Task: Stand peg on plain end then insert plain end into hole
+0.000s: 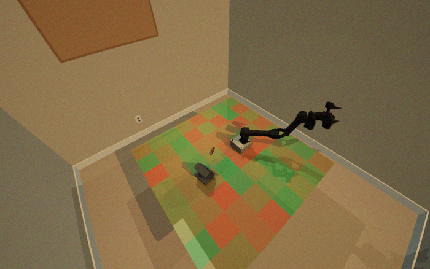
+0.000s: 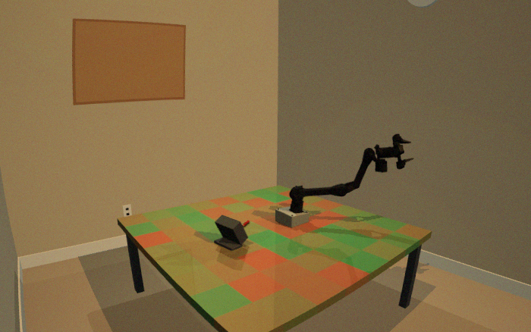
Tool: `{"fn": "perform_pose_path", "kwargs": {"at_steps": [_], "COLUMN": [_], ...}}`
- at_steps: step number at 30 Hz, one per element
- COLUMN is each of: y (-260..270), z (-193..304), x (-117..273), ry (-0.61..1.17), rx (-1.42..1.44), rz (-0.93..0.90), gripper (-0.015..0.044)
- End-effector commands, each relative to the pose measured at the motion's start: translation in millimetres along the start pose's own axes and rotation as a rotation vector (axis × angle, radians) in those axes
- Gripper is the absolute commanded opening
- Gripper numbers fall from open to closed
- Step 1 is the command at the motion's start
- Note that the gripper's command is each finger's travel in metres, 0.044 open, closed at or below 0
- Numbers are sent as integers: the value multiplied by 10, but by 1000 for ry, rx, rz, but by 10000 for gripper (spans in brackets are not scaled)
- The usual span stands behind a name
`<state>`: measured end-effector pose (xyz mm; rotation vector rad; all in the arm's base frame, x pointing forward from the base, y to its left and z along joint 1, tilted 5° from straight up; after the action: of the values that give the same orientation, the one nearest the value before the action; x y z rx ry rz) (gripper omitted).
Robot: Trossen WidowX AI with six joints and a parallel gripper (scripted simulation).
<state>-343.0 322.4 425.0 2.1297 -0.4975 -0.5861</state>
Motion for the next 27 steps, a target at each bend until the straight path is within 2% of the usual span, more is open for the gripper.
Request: {"fn": "perform_pose_path", "kwargs": {"at_steps": [1, 12, 27], "y": [227, 1013, 2172], "z": [-68, -340, -695], "x": [92, 510, 1541], "ry": [-40, -178, -329], "rx": [-19, -90, -160], "rz": [-64, -321, -784], "gripper": [440, 440, 440]}}
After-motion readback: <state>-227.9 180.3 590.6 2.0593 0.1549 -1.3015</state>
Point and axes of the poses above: the point midway between the two fingers, 35 mm back from their tips, its own x axis back along the fingers, its own y axis across the jaws, z = x × y, the point moved 9 cm from there along x, back along the fingers, and after that the axes turned 9 degrees about x, right-handed, at the moved point
